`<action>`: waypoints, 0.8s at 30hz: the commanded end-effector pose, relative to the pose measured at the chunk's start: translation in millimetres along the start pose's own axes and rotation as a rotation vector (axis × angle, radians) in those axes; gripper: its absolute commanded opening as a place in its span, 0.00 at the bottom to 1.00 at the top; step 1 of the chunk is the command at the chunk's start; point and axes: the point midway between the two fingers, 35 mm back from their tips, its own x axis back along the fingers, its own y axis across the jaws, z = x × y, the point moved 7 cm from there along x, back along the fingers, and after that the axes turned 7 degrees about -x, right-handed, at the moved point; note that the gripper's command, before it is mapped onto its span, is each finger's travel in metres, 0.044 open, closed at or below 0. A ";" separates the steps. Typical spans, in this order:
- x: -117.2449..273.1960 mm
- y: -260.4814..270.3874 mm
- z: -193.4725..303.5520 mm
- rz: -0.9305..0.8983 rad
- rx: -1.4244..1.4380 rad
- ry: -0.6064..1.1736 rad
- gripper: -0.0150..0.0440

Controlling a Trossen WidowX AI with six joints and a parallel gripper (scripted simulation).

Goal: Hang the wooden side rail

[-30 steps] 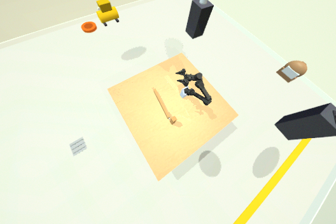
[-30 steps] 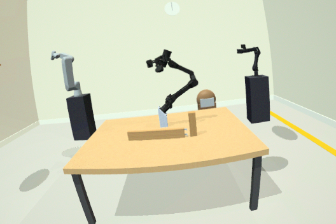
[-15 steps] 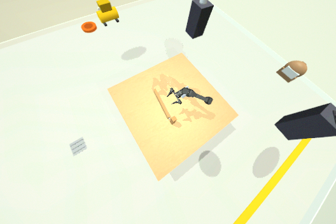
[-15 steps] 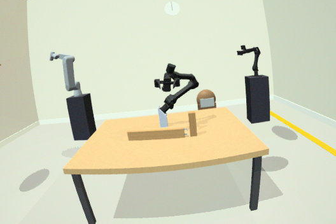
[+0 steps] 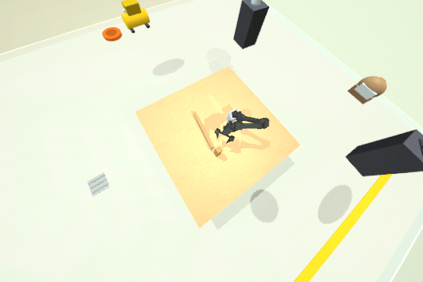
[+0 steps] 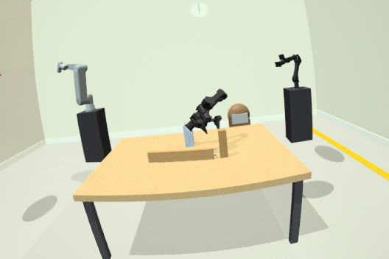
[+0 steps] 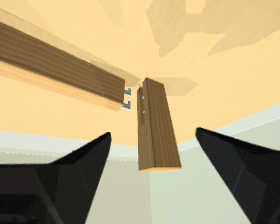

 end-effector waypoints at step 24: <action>1.0 3.4 -0.7 -0.016 -0.317 -0.019 1.00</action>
